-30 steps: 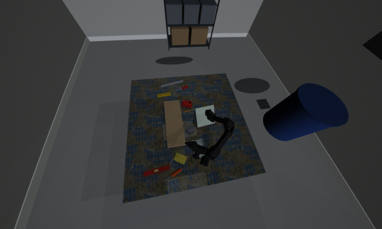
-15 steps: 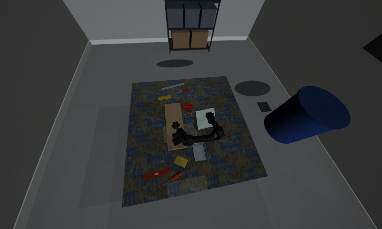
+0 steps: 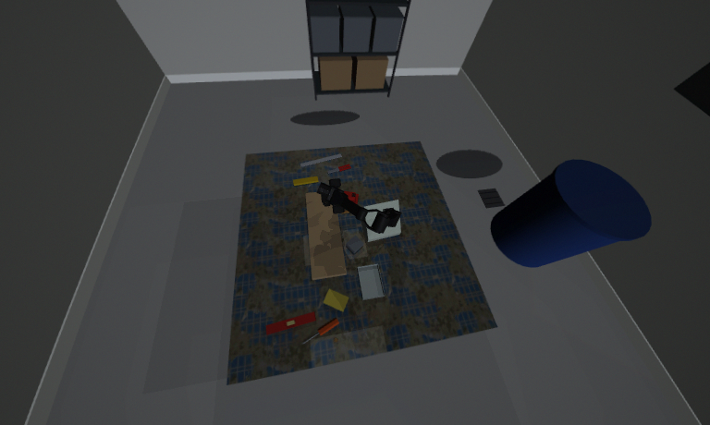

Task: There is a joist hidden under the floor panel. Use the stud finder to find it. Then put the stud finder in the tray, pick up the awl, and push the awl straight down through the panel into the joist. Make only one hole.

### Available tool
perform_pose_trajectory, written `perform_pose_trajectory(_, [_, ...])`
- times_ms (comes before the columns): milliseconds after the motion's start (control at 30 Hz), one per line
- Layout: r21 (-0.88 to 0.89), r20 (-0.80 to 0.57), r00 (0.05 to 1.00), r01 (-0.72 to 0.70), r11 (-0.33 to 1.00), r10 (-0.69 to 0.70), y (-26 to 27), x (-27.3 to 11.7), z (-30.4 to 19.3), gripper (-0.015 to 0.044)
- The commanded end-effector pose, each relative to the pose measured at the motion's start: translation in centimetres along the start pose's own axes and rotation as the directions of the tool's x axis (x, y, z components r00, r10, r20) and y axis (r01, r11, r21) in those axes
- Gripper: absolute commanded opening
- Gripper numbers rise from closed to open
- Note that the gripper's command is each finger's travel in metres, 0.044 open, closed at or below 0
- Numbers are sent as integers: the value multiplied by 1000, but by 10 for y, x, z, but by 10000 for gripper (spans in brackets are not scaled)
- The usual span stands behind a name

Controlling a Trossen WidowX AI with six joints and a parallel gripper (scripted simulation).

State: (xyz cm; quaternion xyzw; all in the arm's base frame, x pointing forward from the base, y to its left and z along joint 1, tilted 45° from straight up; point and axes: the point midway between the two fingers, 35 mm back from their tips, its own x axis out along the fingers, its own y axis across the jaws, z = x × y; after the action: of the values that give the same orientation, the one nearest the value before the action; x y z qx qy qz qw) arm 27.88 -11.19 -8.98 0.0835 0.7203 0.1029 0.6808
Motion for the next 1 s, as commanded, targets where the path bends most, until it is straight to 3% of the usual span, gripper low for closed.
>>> perform_pose_trajectory(0, [122,47,985,-171,978,167,-20,30,-35,440])
perform_pose_trajectory(233, [303,267,884,-455,837,384,-35,73,-91,440])
perform_pose_trajectory(967, [306,275,880,-462,832,387,-28,88,-89,440])
